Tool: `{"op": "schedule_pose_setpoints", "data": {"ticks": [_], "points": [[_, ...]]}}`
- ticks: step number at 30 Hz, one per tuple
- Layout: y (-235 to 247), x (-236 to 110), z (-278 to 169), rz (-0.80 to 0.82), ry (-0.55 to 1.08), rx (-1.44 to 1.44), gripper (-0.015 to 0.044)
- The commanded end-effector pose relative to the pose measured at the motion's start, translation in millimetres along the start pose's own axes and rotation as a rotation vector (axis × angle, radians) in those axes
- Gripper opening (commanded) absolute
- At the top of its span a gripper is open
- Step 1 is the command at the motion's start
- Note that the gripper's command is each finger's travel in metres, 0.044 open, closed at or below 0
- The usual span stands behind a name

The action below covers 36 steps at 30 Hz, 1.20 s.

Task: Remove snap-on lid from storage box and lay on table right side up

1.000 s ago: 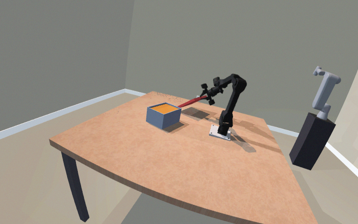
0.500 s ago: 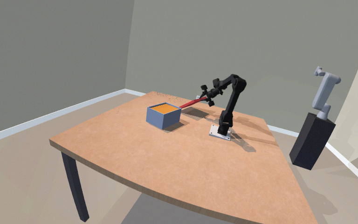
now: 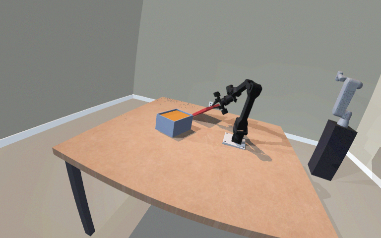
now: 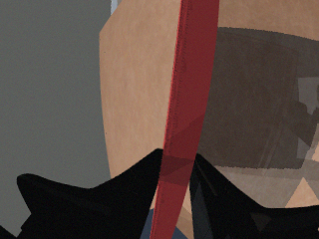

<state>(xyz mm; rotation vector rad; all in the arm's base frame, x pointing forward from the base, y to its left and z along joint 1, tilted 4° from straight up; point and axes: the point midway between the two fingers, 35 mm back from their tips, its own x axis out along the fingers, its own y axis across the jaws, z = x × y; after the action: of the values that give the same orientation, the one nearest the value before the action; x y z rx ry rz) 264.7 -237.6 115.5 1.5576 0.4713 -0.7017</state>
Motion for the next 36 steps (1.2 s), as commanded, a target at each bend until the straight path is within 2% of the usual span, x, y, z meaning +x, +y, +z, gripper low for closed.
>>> {"op": "schedule_pose_setpoints", "data": {"ticks": [1, 36], "points": [[-1.5, 2.1, -0.8, 0.005, 0.006, -0.004, 0.0000], [-23.1, 20.2, -0.9, 0.005, 0.006, -0.004, 0.0000]]}}
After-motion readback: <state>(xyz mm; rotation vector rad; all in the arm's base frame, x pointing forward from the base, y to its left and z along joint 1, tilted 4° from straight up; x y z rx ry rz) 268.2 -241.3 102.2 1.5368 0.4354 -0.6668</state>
